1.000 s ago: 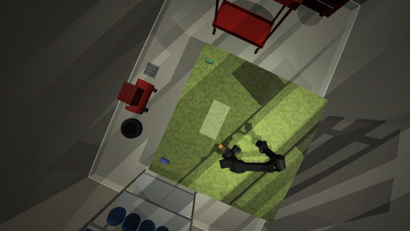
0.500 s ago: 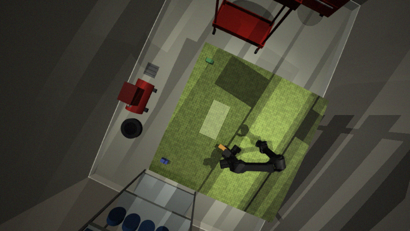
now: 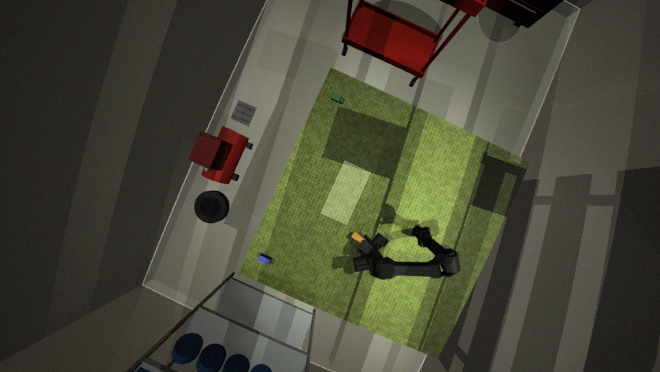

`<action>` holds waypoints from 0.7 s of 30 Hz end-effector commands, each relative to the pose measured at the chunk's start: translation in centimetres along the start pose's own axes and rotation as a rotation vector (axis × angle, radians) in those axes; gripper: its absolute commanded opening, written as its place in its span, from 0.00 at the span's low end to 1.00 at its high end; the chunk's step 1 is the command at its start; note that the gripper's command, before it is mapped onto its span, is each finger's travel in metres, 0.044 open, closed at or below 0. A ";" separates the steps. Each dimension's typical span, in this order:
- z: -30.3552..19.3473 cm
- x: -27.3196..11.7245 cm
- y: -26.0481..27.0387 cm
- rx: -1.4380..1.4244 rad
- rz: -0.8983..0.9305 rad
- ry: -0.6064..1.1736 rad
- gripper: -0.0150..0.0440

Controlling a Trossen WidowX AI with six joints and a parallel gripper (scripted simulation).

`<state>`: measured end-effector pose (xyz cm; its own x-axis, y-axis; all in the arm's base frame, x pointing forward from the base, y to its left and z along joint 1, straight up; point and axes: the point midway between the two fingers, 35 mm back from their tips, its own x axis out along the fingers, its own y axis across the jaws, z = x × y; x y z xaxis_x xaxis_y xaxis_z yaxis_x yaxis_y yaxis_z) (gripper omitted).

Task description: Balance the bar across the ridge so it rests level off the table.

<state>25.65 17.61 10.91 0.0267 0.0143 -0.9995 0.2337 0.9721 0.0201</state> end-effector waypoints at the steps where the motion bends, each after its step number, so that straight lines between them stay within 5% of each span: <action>1: 0.0 0.0 0.0 0.000 0.000 0.000 0.55; 16: 0.0 0.0 0.0 0.000 0.000 0.000 0.57; 21: 0.0 0.0 0.0 0.000 0.000 0.000 0.79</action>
<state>25.65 17.62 10.91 0.0267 0.0148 -0.9995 0.2338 0.9721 0.0206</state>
